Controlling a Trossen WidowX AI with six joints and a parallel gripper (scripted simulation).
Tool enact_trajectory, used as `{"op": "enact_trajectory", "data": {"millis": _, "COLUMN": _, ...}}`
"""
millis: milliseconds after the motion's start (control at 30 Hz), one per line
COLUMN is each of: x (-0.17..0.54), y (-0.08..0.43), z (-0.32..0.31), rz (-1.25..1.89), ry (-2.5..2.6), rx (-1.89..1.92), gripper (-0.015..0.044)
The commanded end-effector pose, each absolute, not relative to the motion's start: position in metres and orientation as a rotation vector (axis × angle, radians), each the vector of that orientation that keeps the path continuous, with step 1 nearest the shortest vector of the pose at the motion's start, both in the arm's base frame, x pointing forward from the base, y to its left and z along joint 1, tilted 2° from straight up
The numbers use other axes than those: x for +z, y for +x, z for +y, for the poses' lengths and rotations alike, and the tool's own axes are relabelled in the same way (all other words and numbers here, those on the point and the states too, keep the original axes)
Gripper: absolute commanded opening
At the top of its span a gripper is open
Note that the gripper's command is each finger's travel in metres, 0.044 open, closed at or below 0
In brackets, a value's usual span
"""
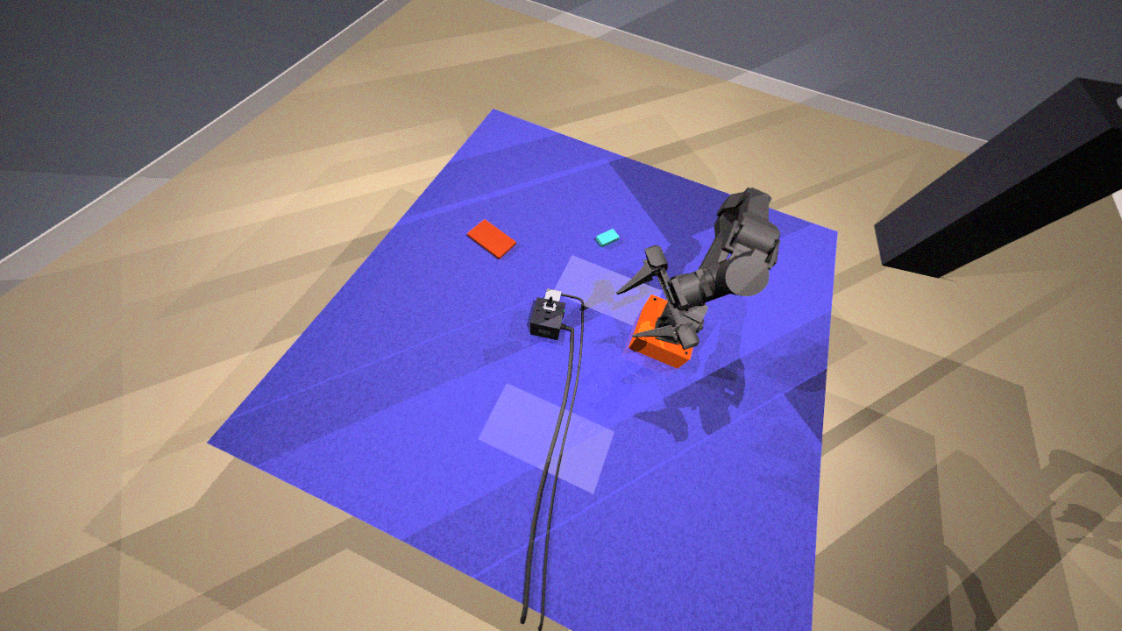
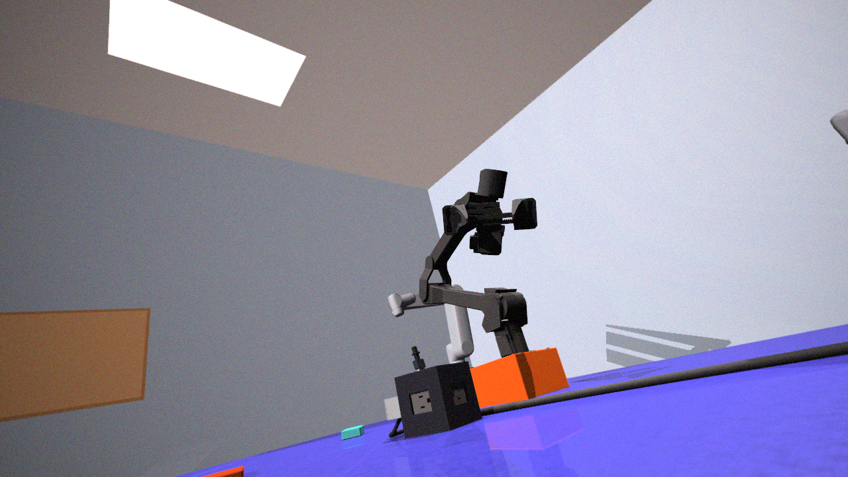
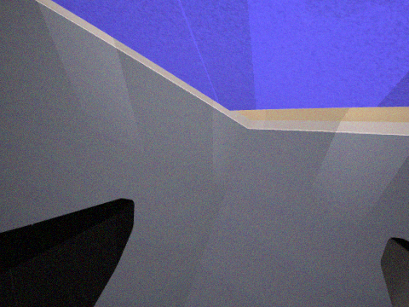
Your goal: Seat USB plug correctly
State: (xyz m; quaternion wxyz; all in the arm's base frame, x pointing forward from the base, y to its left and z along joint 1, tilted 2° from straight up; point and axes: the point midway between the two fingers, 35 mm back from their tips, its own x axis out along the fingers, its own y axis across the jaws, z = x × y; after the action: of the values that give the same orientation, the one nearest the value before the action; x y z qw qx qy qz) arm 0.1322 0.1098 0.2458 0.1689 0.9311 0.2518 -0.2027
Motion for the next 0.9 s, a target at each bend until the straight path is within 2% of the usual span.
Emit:
{"op": "enact_trajectory", "data": {"millis": 0, "x": 0.246, "y": 0.133, "z": 0.11, "rz": 0.71, "ry": 2.66, "rx": -0.589, "gripper": 0.0426}}
{"op": "enact_trajectory", "data": {"millis": 167, "x": 0.242, "y": 0.145, "z": 0.115, "rz": 0.504, "ry": 3.002, "rx": -0.924, "gripper": 0.044}}
{"op": "enact_trajectory", "data": {"millis": 333, "x": 0.234, "y": 0.163, "z": 0.119, "rz": 0.088, "ry": 3.365, "rx": -1.318, "gripper": 0.044}}
{"op": "enact_trajectory", "data": {"millis": 567, "x": 0.219, "y": 0.193, "z": 0.12, "rz": -0.919, "ry": 3.694, "rx": -1.758, "gripper": 0.044}}
{"op": "enact_trajectory", "data": {"millis": 867, "x": 0.202, "y": 0.22, "z": 0.114, "rz": -2.087, "ry": 3.598, "rx": -1.866, "gripper": 0.044}}
